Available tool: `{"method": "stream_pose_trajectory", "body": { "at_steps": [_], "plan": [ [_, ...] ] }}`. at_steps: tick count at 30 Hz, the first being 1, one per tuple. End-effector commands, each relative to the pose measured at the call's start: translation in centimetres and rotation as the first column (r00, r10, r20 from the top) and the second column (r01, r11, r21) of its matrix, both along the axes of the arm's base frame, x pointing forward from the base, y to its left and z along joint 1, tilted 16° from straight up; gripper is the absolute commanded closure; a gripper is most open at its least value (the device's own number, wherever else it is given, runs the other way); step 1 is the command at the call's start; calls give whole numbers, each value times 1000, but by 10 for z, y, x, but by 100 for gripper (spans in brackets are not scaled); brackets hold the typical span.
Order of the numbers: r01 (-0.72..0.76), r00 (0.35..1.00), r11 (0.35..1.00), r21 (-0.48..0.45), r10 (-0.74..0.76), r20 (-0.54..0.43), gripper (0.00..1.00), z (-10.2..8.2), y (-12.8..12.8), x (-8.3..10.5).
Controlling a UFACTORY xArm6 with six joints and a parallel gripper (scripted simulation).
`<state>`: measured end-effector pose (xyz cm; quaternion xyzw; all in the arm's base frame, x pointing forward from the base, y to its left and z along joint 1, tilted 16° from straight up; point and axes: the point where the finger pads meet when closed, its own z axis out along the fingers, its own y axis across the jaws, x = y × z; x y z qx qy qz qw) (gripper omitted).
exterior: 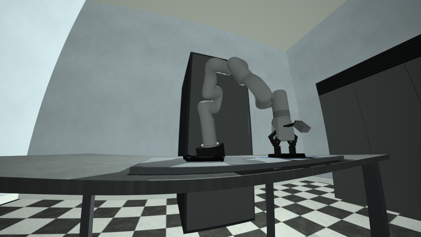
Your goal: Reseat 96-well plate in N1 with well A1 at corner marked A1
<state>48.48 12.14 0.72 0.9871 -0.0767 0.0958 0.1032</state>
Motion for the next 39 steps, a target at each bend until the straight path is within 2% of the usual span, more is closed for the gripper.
{"method": "stream_pose_trajectory", "body": {
  "at_steps": [1,39],
  "plan": [
    [-1,1000,1000,1,1,4,100,2,1,1],
    [-1,1000,1000,2,1,4,100,20,5,-2]
  ]
}}
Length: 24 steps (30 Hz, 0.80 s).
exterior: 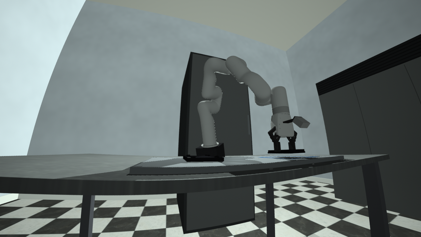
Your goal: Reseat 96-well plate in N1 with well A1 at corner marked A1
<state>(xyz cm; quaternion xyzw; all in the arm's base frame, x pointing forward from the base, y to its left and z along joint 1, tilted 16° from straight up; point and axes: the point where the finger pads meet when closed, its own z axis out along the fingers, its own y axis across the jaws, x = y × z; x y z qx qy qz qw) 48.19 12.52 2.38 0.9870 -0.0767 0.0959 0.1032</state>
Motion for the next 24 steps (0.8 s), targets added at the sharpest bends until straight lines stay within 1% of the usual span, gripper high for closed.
{"method": "stream_pose_trajectory", "body": {
  "at_steps": [1,10,22,24],
  "plan": [
    [-1,1000,1000,2,1,4,100,4,1,1],
    [-1,1000,1000,2,1,4,100,4,1,1],
    [-1,1000,1000,2,1,4,100,24,6,-3],
    [-1,1000,1000,2,1,4,100,24,6,-3]
  ]
}}
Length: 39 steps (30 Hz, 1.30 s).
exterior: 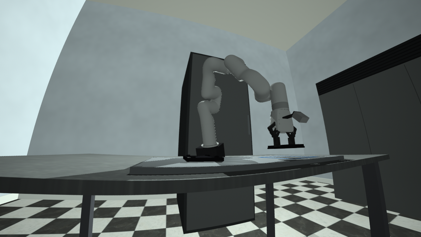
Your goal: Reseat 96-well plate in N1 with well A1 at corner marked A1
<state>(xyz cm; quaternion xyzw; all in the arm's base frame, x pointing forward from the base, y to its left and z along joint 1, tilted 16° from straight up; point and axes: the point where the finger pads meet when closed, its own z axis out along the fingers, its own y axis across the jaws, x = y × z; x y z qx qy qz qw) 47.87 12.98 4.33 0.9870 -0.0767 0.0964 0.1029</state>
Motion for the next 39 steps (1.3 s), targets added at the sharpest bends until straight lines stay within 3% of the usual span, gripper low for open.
{"method": "stream_pose_trajectory", "body": {
  "at_steps": [1,26,39],
  "plan": [
    [0,1000,1000,1,0,3,100,6,2,0],
    [0,1000,1000,1,0,3,100,43,10,-7],
    [0,1000,1000,1,0,3,100,43,10,-7]
  ]
}}
